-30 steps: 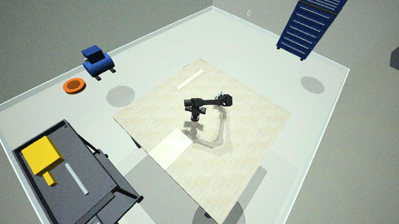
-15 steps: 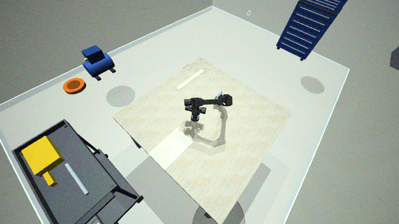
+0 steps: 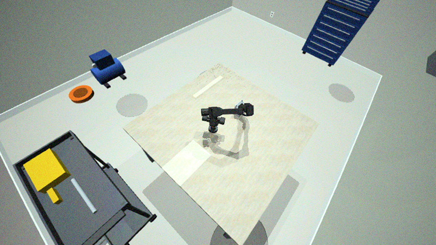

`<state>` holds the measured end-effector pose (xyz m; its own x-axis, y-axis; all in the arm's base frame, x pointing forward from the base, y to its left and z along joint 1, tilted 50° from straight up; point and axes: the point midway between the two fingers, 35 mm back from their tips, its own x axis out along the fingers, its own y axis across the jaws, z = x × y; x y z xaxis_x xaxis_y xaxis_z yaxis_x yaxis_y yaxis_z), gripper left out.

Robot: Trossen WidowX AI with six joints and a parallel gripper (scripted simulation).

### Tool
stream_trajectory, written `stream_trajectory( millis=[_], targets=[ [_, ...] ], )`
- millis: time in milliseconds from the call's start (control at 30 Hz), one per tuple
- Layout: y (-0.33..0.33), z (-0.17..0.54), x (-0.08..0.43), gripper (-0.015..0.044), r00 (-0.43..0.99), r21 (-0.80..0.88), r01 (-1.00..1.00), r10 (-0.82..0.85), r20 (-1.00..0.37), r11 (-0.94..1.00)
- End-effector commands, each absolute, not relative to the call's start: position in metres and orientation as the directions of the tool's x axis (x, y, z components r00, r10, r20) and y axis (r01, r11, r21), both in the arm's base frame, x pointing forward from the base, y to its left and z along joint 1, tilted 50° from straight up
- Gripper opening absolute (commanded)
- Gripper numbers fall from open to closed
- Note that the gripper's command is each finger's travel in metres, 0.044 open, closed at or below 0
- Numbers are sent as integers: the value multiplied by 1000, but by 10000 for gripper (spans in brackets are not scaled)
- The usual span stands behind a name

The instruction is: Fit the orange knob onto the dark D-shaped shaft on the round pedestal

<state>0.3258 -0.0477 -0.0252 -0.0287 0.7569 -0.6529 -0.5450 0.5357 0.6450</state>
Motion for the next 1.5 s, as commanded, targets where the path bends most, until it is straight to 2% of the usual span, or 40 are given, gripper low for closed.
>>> stream_trajectory(
  millis=[0, 967, 1200, 1467],
  targets=[
    [-49, -24, 327, 0, -22, 640, -546, 754, -656, 541],
    [-49, -25, 325, 0, -22, 640, -545, 754, -656, 541],
    [-50, -24, 326, 0, -22, 548, -700, 754, -656, 457],
    [-50, -25, 329, 0, -22, 543, -708, 754, -657, 452]
  ],
)
